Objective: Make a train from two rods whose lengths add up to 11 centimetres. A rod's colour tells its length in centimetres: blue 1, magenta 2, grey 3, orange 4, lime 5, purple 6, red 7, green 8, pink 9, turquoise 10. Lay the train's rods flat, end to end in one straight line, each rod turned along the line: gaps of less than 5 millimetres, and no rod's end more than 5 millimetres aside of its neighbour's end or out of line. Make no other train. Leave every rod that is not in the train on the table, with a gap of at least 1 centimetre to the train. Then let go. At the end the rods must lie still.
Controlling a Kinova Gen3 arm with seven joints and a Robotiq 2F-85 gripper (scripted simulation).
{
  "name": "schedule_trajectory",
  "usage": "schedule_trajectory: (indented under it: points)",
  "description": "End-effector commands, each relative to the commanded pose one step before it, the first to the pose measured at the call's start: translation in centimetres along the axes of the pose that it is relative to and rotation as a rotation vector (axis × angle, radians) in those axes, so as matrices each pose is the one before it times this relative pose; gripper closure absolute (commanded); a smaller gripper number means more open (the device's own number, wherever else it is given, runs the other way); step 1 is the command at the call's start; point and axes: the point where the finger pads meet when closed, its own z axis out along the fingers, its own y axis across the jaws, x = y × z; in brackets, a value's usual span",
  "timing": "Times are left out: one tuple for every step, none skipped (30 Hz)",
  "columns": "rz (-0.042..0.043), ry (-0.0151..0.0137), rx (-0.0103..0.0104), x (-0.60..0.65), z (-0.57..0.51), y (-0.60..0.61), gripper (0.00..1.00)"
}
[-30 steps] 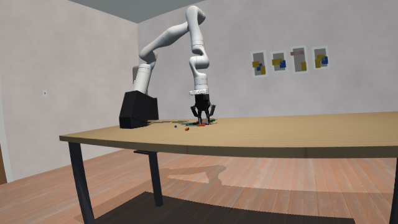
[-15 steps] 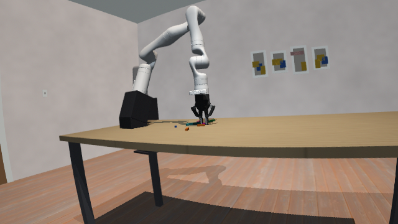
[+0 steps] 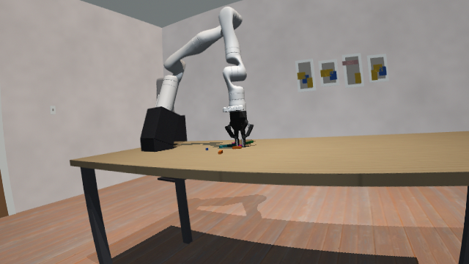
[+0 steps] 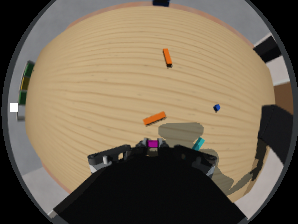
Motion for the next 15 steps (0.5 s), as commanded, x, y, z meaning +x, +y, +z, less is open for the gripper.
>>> schedule_trajectory:
  points:
    - [-0.0093, 0.00737, 0.00653, 0.341, -0.042, -0.273, 0.85]
    - [0.0, 0.0, 0.0, 0.0, 0.0, 0.0, 0.85]
    - [0.0, 0.0, 0.0, 0.0, 0.0, 0.0, 0.85]
    - [0.0, 0.0, 0.0, 0.0, 0.0, 0.0, 0.85]
    - [0.0, 0.0, 0.0, 0.0, 0.0, 0.0, 0.85]
    - [0.0, 0.0, 0.0, 0.0, 0.0, 0.0, 0.85]
    - [0.0, 0.0, 0.0, 0.0, 0.0, 0.0, 0.85]
    - [0.0, 0.0, 0.0, 0.0, 0.0, 0.0, 0.85]
    - [0.0, 0.0, 0.0, 0.0, -0.008, 0.0, 0.85]
    - [0.0, 0.00001, 0.00001, 0.0, -0.051, -0.001, 0.85]
    - [0.00001, 0.00002, 0.00001, 0.0, -0.126, -0.002, 0.85]
    - [-0.00001, 0.00004, 0.00001, 0.001, -0.223, -0.003, 0.85]
    - [-0.00043, -0.00108, -0.00276, -0.071, -0.313, 0.168, 0.85]
    - [-0.00058, -0.00133, -0.00343, -0.089, -0.415, 0.21, 0.85]
    - [-0.00007, 0.00005, -0.00008, -0.003, -0.532, 0.003, 0.85]
